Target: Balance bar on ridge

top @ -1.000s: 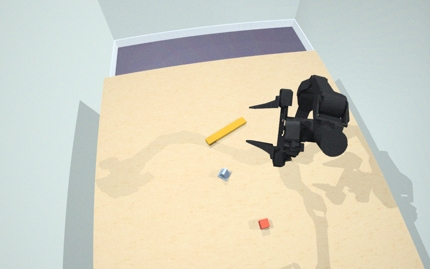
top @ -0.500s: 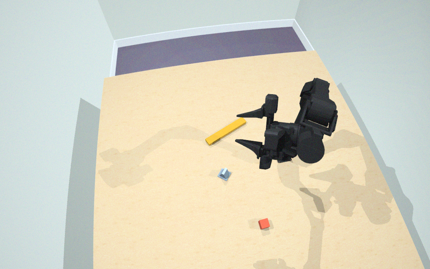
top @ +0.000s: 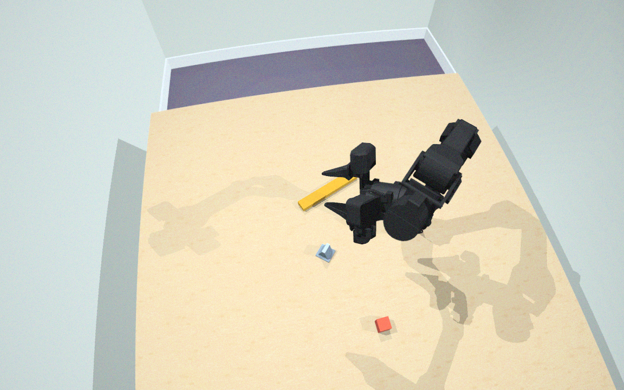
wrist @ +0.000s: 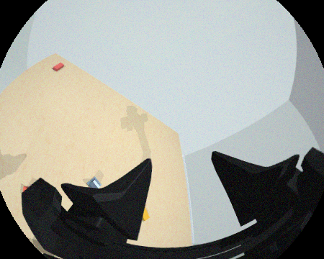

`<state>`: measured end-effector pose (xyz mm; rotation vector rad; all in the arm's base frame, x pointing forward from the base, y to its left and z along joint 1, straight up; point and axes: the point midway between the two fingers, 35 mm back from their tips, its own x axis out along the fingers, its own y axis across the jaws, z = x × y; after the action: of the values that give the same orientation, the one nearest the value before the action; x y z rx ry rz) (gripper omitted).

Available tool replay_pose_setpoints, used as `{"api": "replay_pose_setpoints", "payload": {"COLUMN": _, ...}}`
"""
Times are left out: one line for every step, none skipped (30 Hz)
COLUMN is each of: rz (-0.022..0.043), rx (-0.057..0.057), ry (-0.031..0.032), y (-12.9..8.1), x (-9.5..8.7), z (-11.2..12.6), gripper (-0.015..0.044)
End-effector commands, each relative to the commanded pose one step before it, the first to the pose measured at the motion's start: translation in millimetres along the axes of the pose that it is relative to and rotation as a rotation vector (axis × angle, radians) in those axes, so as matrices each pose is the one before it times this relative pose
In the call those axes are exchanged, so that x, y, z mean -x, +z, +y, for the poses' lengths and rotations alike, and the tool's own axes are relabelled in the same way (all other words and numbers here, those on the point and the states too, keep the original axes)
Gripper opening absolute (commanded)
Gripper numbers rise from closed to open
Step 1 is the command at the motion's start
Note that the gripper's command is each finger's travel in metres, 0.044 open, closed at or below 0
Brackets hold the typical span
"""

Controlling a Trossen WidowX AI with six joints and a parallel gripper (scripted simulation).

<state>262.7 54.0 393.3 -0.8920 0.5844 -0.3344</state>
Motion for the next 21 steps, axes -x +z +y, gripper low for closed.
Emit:
{"api": "replay_pose_setpoints", "payload": {"rz": 0.04481, "rx": 0.0394, "ry": 0.01766, "y": -5.67, "x": -12.45, "z": 6.25, "gripper": 0.0315}}
{"api": "replay_pose_setpoints", "payload": {"rz": 0.01279, "rx": 0.0091, "ry": 0.00515, "y": -1.71, "x": -3.58, "z": 1.18, "gripper": 0.0315}}
{"api": "replay_pose_setpoints", "payload": {"rz": 0.01277, "rx": 0.009, "ry": 0.00535, "y": -1.71, "x": -3.6, "z": 1.16, "gripper": 0.0315}}
{"api": "replay_pose_setpoints", "payload": {"rz": 0.01274, "rx": 0.0088, "ry": 0.00555, "y": -1.72, "x": -3.62, "z": 1.13, "gripper": 0.0315}}
{"api": "replay_pose_setpoints", "payload": {"rz": 0.0127, "rx": 0.0086, "ry": 0.00575, "y": -1.72, "x": -3.64, "z": 1.11, "gripper": 0.0315}}
{"api": "replay_pose_setpoints", "payload": {"rz": 0.01266, "rx": 0.0084, "ry": 0.00595, "y": -1.73, "x": -3.66, "z": 1.09, "gripper": 0.0315}}
{"api": "replay_pose_setpoints", "payload": {"rz": 0.01261, "rx": 0.0082, "ry": 0.00614, "y": -1.73, "x": -3.67, "z": 1.07, "gripper": 0.0315}}
{"api": "replay_pose_setpoints", "payload": {"rz": 0.01256, "rx": 0.0081, "ry": 0.00634, "y": -1.74, "x": -3.69, "z": 1.04, "gripper": 0.0315}}
{"api": "replay_pose_setpoints", "payload": {"rz": 0.0125, "rx": 0.0079, "ry": 0.00654, "y": -1.74, "x": -3.71, "z": 1.02, "gripper": 0.0315}}
{"api": "replay_pose_setpoints", "payload": {"rz": 0.01244, "rx": 0.0077, "ry": 0.00673, "y": -1.75, "x": -3.72, "z": 1.0, "gripper": 0.0315}}
{"api": "replay_pose_setpoints", "payload": {"rz": 0.01249, "rx": 0.0086, "ry": 0.00728, "y": -1.76, "x": -3.74, "z": 1.04, "gripper": 0.0315}}
{"api": "replay_pose_setpoints", "payload": {"rz": 0.01243, "rx": 0.0085, "ry": 0.0075, "y": -1.76, "x": -3.76, "z": 1.01, "gripper": 0.0315}}
{"api": "replay_pose_setpoints", "payload": {"rz": 0.01234, "rx": 0.0083, "ry": 0.00771, "y": -1.77, "x": -3.77, "z": 0.99, "gripper": 0.0315}}
{"api": "replay_pose_setpoints", "payload": {"rz": 0.01225, "rx": 0.0081, "ry": 0.00791, "y": -1.77, "x": -3.78, "z": 0.97, "gripper": 0.0315}}
{"api": "replay_pose_setpoints", "payload": {"rz": 0.01215, "rx": 0.0079, "ry": 0.00812, "y": -1.78, "x": -3.79, "z": 0.95, "gripper": 0.0315}}
{"api": "replay_pose_setpoints", "payload": {"rz": 0.01205, "rx": 0.0077, "ry": 0.00833, "y": -1.79, "x": -3.8, "z": 0.92, "gripper": 0.0315}}
{"api": "replay_pose_setpoints", "payload": {"rz": 0.01194, "rx": 0.0075, "ry": 0.00853, "y": -1.79, "x": -3.81, "z": 0.9, "gripper": 0.0315}}
{"api": "replay_pose_setpoints", "payload": {"rz": 0.01183, "rx": 0.0073, "ry": 0.00873, "y": -1.8, "x": -3.82, "z": 0.88, "gripper": 0.0315}}
{"api": "replay_pose_setpoints", "payload": {"rz": 0.01171, "rx": 0.0071, "ry": 0.00893, "y": -1.81, "x": -3.83, "z": 0.86, "gripper": 0.0315}}
{"api": "replay_pose_setpoints", "payload": {"rz": 0.01159, "rx": 0.0069, "ry": 0.00912, "y": -1.81, "x": -3.83, "z": 0.83, "gripper": 0.0315}}
{"api": "replay_pose_setpoints", "payload": {"rz": 0.01215, "rx": 0.0038, "ry": 0.0073, "y": -2.21, "x": -3.73, "z": 0.48, "gripper": 0.0315}}
